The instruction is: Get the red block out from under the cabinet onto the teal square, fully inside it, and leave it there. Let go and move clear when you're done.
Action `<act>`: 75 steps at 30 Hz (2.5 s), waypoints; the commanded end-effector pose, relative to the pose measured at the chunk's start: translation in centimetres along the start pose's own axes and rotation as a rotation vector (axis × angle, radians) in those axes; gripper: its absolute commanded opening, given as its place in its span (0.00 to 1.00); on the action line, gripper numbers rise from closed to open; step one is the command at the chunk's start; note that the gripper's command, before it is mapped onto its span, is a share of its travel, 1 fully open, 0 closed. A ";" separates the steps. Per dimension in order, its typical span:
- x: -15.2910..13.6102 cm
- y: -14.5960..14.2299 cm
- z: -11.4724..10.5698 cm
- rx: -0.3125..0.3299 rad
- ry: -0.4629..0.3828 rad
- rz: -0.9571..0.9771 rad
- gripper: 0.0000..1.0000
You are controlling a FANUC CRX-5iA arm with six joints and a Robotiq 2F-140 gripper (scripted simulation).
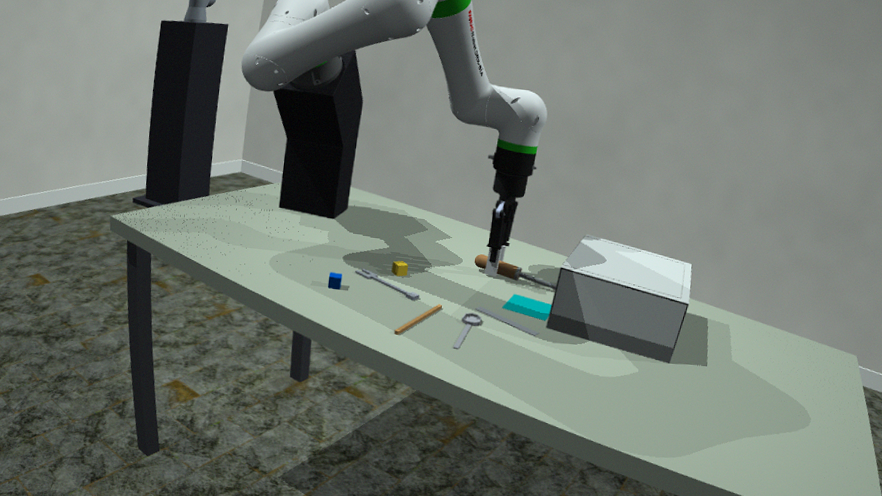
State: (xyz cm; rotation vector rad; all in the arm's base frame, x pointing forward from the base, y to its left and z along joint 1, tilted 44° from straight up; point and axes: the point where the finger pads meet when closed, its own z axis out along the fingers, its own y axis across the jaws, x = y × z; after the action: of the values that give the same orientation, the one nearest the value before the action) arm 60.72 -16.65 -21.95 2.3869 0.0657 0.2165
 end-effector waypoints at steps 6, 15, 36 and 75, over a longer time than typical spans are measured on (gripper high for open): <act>2.5 0.0 0.0 0.000 -0.001 0.000 0.00; 4.1 0.0 0.0 0.000 -0.001 0.000 0.00; 7.1 0.0 0.0 0.000 -0.001 0.000 0.00; 8.0 0.0 0.0 0.000 -0.001 0.000 0.00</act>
State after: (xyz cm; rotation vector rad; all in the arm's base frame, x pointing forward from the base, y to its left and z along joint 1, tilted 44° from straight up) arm 68.54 -15.81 -20.89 2.3867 0.0653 0.2145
